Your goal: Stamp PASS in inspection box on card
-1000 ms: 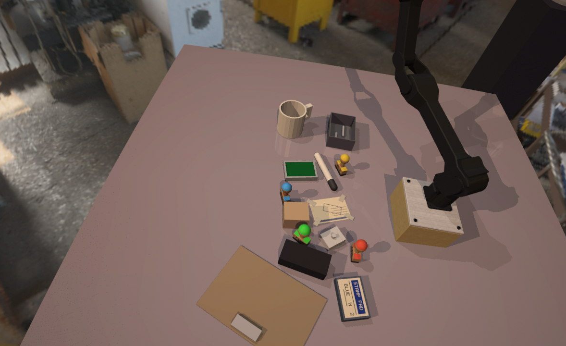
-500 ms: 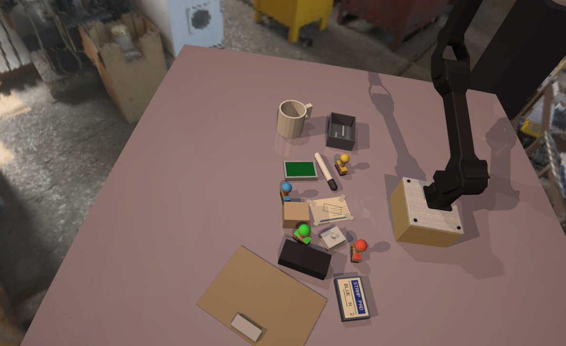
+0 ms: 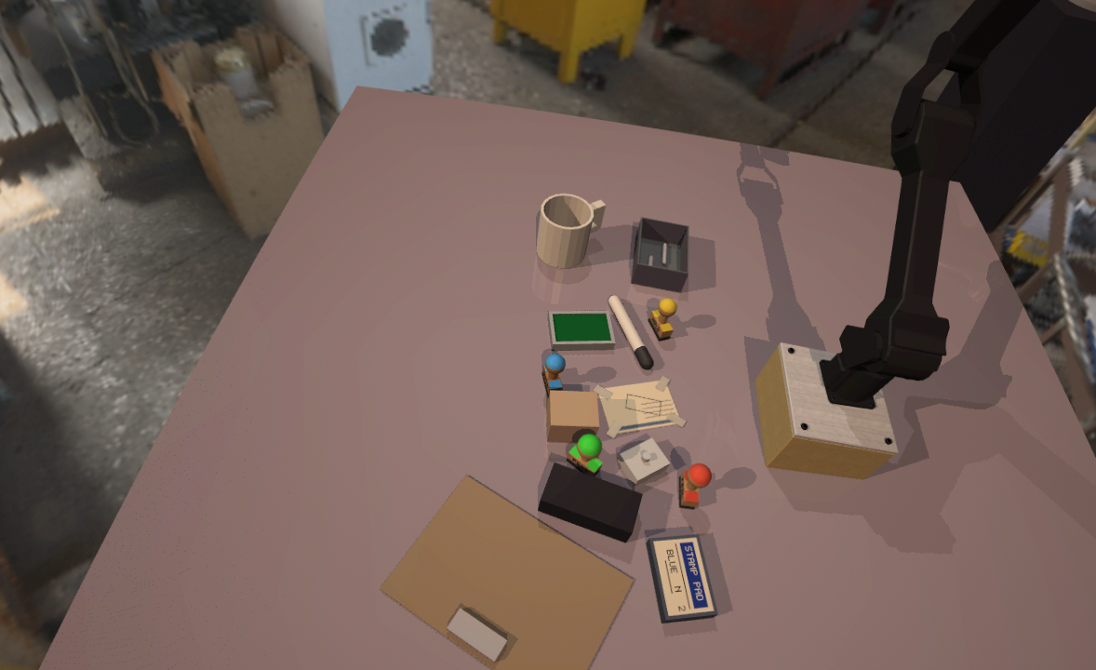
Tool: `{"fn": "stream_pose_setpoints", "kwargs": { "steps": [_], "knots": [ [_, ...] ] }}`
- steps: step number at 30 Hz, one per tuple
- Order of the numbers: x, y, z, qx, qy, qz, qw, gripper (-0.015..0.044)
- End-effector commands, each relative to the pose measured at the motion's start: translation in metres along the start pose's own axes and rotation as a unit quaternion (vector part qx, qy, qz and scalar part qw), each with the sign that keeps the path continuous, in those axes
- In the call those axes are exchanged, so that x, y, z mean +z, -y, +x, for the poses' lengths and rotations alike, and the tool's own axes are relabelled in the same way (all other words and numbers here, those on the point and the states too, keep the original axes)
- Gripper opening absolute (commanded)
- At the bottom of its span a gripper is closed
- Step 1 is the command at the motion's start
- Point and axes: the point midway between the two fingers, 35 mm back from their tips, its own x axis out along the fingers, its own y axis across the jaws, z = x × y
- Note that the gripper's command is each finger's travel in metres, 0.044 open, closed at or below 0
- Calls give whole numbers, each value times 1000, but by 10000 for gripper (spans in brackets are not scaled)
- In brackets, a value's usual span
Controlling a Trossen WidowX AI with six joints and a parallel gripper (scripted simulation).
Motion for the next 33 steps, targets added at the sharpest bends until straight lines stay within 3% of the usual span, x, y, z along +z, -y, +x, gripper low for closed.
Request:
{"fn": "stream_pose_setpoints", "kwargs": {
  "steps": [1,9,18,29,33],
  "knots": [
    [18,58,27,-74,24,-1,997,228],
    [59,178,50,-225,79,-14,971,228],
    [104,282,33,-353,129,-28,926,228],
    [151,417,-57,-541,166,-30,824,228],
    [164,461,-108,-609,178,-10,773,228]
  ]
}}
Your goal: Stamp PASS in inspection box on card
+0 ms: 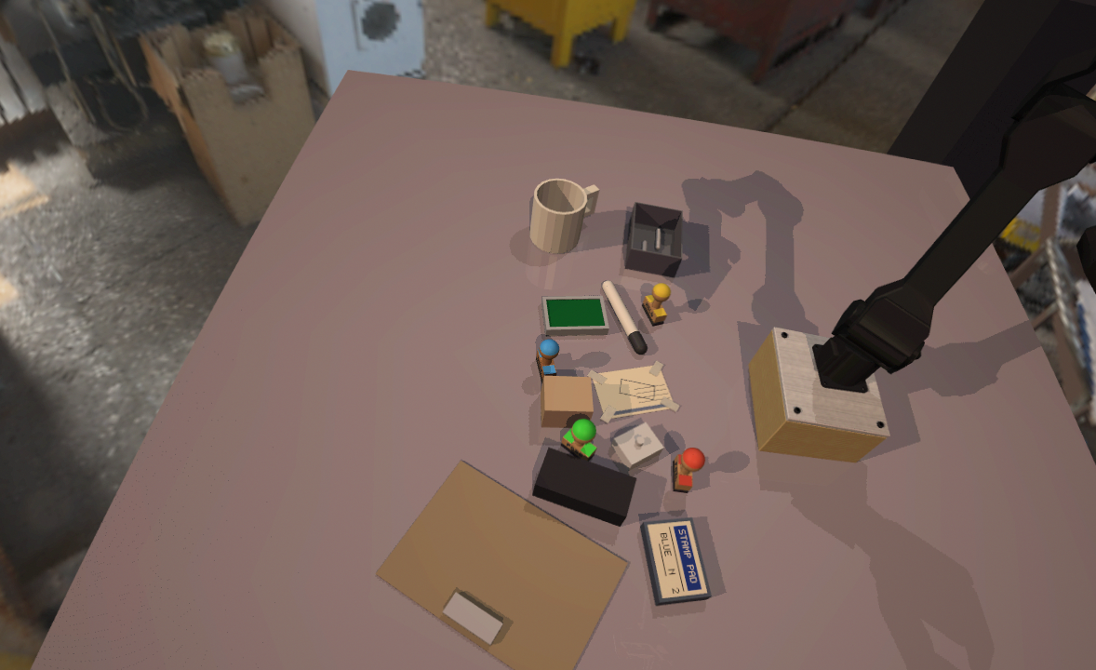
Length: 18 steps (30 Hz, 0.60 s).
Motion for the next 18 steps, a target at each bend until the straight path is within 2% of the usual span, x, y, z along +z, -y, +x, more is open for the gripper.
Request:
{"fn": "stream_pose_setpoints", "kwargs": {
  "steps": [1,7,18],
  "knots": [
    [12,54,21,-75,5,9,997,228],
    [29,141,36,-188,3,24,982,228],
    [36,299,21,-381,-35,56,922,228]
  ]
}}
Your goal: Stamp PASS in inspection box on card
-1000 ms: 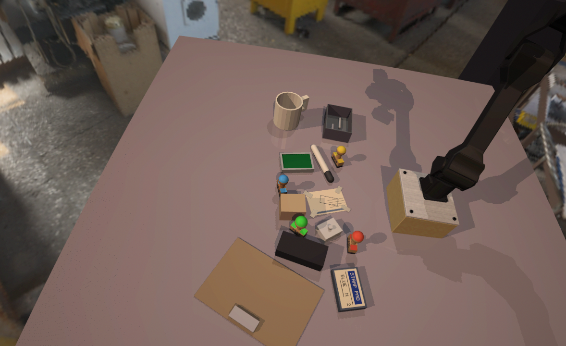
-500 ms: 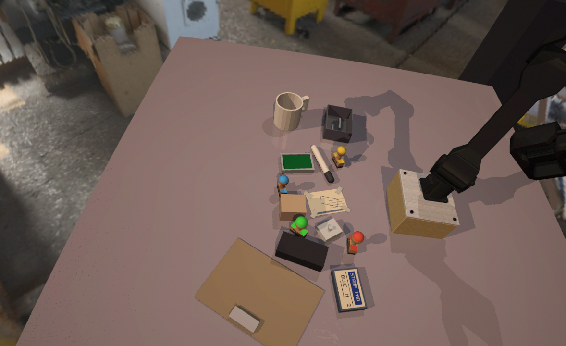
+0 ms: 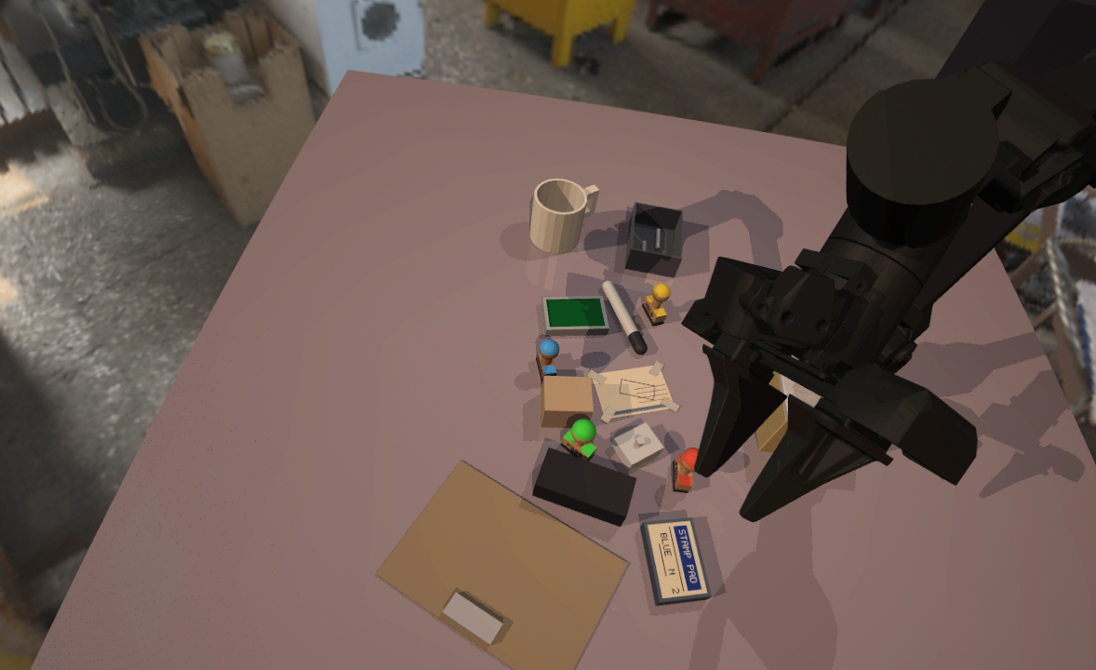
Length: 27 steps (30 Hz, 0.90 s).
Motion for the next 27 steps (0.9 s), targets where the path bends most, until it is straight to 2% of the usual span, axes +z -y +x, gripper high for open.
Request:
{"fn": "stream_pose_setpoints", "kwargs": {
  "steps": [1,9,16,27],
  "knots": [
    [-1,54,29,-76,-29,17,997,228],
    [-19,180,67,-234,-117,52,964,228],
    [-50,288,73,-346,-227,60,908,228],
    [-62,301,75,-354,-239,61,902,228]
  ]
}}
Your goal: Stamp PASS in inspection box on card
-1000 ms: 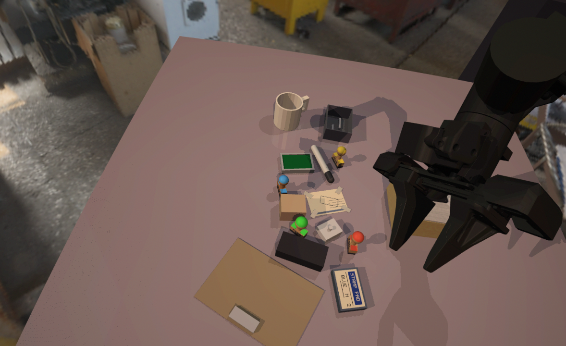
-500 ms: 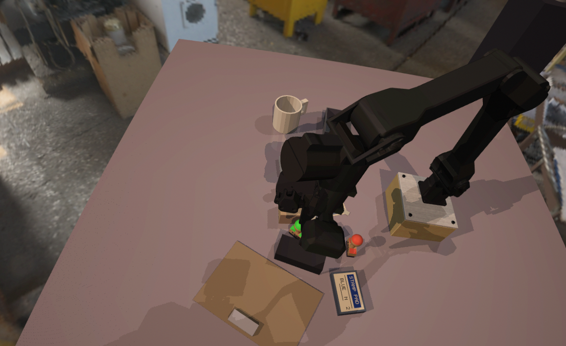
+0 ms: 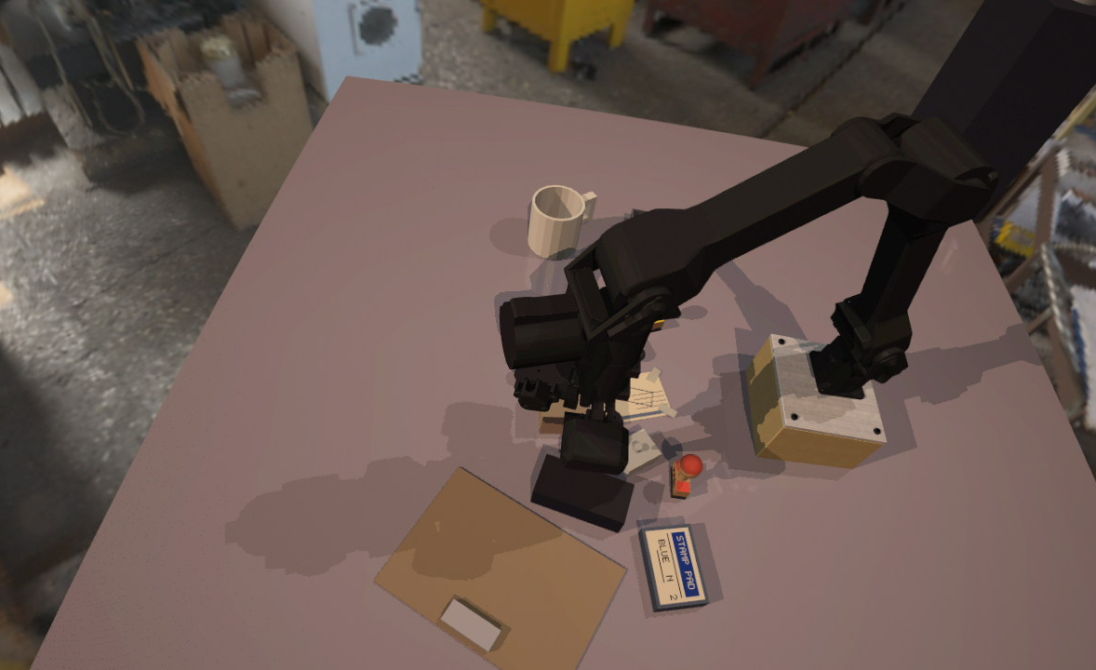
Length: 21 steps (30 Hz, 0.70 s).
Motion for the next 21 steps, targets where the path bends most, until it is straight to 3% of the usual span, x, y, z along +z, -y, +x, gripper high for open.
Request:
{"fn": "stream_pose_setpoints", "kwargs": {
  "steps": [1,21],
  "knots": [
    [-1,2,6,-4,-2,-2,1000,228],
    [-1,1,40,-4,-2,-2,1000,228]
  ]
}}
